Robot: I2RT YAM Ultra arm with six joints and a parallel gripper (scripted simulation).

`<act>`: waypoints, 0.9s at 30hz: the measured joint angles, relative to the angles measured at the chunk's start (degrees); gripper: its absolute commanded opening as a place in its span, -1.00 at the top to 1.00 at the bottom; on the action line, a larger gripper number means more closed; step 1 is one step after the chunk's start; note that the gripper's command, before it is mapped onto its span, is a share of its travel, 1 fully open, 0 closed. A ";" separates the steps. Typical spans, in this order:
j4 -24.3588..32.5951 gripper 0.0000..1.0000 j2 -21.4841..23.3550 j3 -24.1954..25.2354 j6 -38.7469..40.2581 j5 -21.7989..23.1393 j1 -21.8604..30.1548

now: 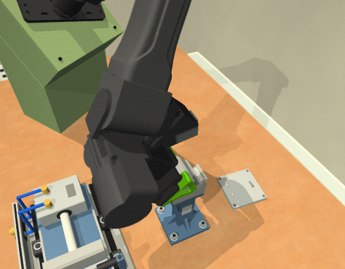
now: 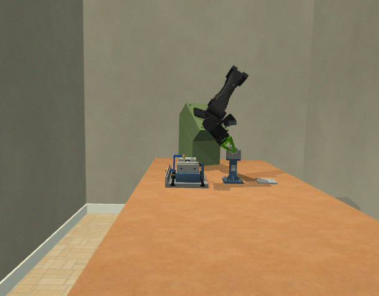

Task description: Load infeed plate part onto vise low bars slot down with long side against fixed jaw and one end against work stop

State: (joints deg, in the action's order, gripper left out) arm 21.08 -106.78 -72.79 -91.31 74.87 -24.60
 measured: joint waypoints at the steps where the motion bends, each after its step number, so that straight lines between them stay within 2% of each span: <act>1: 0.13 1.00 0.07 0.00 -0.09 0.00 -0.07; 27: 5.55 1.00 1.51 -0.39 -3.48 0.00 -1.25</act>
State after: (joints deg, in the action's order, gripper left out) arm 26.63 -105.27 -73.19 -94.78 74.87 -25.85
